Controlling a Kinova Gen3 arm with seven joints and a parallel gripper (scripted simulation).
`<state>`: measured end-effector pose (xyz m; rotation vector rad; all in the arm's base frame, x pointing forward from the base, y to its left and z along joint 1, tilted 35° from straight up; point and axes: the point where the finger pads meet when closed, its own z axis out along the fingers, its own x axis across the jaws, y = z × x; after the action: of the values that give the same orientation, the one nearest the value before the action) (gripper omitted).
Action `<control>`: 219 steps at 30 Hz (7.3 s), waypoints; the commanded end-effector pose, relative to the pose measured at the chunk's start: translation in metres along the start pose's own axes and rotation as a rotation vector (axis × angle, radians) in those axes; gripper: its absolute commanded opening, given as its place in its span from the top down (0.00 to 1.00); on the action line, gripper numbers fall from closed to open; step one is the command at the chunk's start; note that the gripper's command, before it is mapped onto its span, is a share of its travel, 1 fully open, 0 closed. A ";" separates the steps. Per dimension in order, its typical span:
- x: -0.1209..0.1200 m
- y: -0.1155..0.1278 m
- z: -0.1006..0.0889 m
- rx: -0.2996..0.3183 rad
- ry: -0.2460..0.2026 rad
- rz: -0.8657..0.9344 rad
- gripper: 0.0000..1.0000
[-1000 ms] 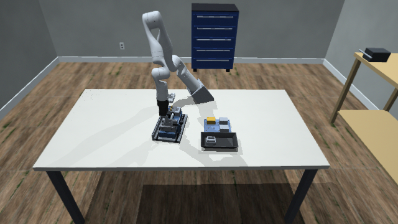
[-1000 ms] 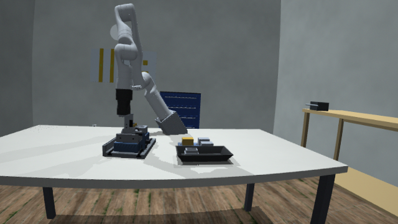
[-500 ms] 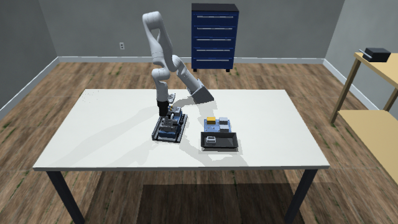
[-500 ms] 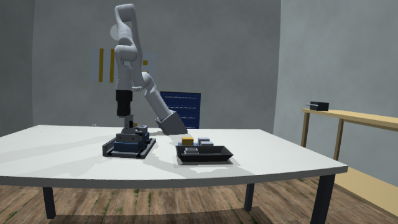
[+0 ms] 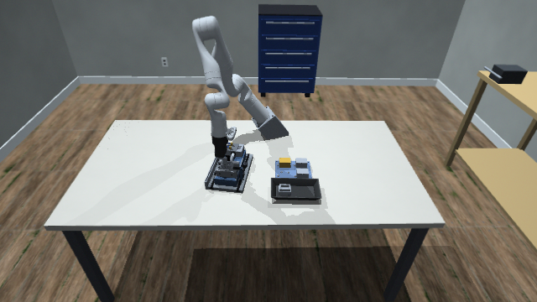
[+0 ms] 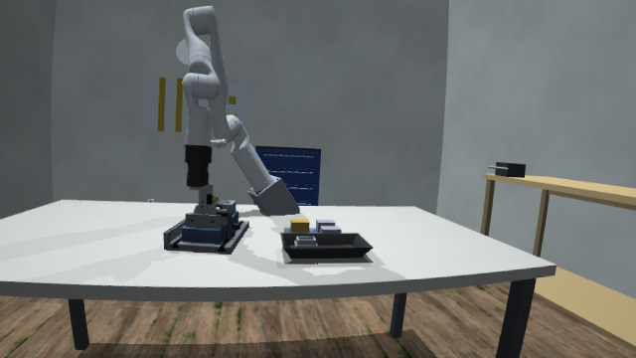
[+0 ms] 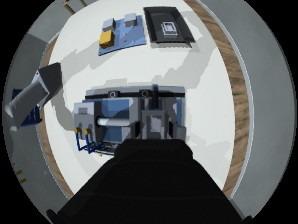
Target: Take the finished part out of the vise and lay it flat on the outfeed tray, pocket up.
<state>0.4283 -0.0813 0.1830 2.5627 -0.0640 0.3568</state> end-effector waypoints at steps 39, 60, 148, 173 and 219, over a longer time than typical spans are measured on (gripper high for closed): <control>-0.001 -0.002 0.002 0.004 -0.002 0.005 0.00; -0.001 -0.002 0.002 0.004 -0.002 0.005 1.00; 0.002 -0.002 -0.035 0.004 0.003 0.006 1.00; 0.005 -0.004 -0.046 0.001 0.005 0.006 1.00; 0.073 -0.309 -0.065 -0.025 0.045 -0.080 1.00</control>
<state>0.5197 0.1903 0.1200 2.5147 0.0349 0.3933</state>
